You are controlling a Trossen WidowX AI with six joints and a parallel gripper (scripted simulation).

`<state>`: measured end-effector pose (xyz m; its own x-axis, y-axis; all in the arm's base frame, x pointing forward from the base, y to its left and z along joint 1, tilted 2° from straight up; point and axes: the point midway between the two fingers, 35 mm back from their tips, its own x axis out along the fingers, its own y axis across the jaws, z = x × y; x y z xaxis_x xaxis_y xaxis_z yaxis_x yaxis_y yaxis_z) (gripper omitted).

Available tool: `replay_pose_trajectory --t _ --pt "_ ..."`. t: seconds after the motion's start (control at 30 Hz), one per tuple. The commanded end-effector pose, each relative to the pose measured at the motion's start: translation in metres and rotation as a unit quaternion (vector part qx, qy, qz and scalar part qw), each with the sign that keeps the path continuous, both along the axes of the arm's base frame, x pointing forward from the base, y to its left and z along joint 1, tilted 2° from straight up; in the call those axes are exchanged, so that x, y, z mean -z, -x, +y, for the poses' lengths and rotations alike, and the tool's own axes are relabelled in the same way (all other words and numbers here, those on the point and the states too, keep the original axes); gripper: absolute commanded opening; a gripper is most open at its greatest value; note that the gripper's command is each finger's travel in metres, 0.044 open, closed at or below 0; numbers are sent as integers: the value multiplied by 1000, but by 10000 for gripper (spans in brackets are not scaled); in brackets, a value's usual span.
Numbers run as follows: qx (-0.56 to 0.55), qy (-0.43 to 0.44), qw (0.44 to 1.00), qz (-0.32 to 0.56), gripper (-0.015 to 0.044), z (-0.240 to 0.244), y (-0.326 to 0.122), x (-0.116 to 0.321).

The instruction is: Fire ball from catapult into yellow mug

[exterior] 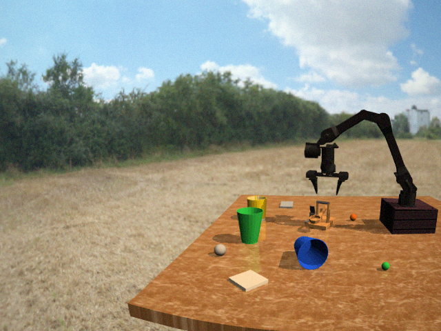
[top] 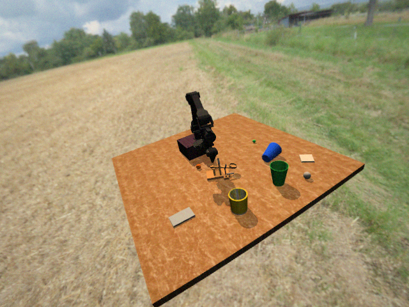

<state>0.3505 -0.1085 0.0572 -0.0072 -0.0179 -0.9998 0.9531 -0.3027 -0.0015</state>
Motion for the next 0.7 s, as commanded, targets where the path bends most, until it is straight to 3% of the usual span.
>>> replay_pose_trajectory --t 0.0,0.2,0.37,0.67 --pt "59 -1 998 -1 440 0 0 -1" --pt "85 -1 996 -1 440 0 0 -1" --pt "85 -1 996 -1 440 1 1 44" --pt "85 -1 996 -1 440 1 1 52"
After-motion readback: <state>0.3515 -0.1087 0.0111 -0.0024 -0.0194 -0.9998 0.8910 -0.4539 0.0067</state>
